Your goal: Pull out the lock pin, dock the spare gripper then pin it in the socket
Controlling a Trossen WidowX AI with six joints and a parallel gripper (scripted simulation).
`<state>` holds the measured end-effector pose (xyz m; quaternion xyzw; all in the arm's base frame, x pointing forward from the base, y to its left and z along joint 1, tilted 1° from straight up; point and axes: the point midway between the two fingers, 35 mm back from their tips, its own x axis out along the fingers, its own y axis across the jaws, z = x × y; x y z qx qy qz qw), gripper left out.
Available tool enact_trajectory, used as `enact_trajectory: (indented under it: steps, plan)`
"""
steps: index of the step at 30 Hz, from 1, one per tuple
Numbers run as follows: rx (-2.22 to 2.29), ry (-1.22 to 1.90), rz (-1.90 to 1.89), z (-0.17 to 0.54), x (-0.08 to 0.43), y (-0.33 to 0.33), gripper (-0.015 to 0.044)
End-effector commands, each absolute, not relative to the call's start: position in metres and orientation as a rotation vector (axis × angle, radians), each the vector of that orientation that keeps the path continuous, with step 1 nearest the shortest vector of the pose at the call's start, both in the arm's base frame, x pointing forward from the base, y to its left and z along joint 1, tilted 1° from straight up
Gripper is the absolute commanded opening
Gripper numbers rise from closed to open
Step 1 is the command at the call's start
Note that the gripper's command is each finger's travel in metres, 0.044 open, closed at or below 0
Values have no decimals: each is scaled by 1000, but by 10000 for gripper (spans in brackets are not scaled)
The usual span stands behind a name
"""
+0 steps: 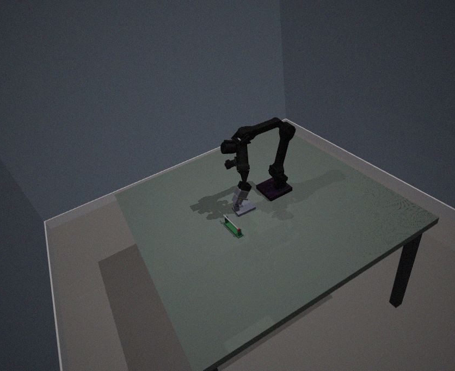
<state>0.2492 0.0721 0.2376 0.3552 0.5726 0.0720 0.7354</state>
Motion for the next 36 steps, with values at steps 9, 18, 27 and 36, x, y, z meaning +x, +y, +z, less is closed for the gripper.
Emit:
enact_trajectory:
  steps: [9,18,27,36]
  plan:
    - [-807,1326,761,193,338,94,180]
    - [-1484,1284,1116,169,370,121,180]
    - [-1484,1284,1116,169,373,122,180]
    - [-1484,1284,1116,144,377,124,180]
